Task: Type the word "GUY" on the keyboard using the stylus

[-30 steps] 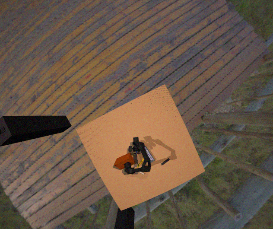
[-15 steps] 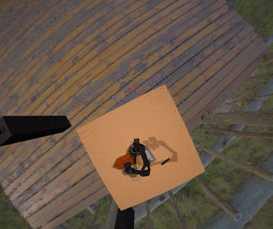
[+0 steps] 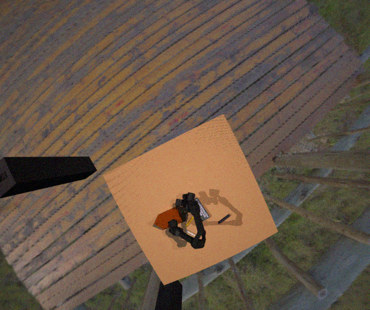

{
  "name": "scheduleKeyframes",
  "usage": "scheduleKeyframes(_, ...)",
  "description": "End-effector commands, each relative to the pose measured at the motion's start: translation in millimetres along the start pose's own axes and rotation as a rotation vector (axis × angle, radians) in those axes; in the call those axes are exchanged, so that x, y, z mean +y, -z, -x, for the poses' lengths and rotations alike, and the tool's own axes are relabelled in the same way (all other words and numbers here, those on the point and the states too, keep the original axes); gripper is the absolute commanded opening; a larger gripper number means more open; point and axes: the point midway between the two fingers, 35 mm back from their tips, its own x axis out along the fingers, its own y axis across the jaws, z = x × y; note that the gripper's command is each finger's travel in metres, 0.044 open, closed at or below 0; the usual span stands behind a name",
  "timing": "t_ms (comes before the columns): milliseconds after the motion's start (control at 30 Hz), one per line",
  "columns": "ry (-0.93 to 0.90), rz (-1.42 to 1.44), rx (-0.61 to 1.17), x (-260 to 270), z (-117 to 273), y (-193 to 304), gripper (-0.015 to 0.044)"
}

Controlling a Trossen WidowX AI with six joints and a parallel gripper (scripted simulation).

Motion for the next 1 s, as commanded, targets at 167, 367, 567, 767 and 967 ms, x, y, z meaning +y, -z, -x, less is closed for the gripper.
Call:
scheduleKeyframes(167,-0.055,-0.031,-0.175,-3.7,1.7,-2.8,0.0000)
scheduleKeyframes(367,-0.075,-0.057,-0.308,-9.2,5.9,-6.7,0.0000)
scheduleKeyframes(567,-0.079,-0.083,-0.443,-16.3,11.8,-9.7,0.0000)
scheduleKeyframes(767,-0.066,-0.109,-0.578,-24.8,19.1,-11.2,0.0000)
scheduleKeyframes(967,-0.036,-0.135,-0.711,-34.6,27.8,-10.9,0.0000)
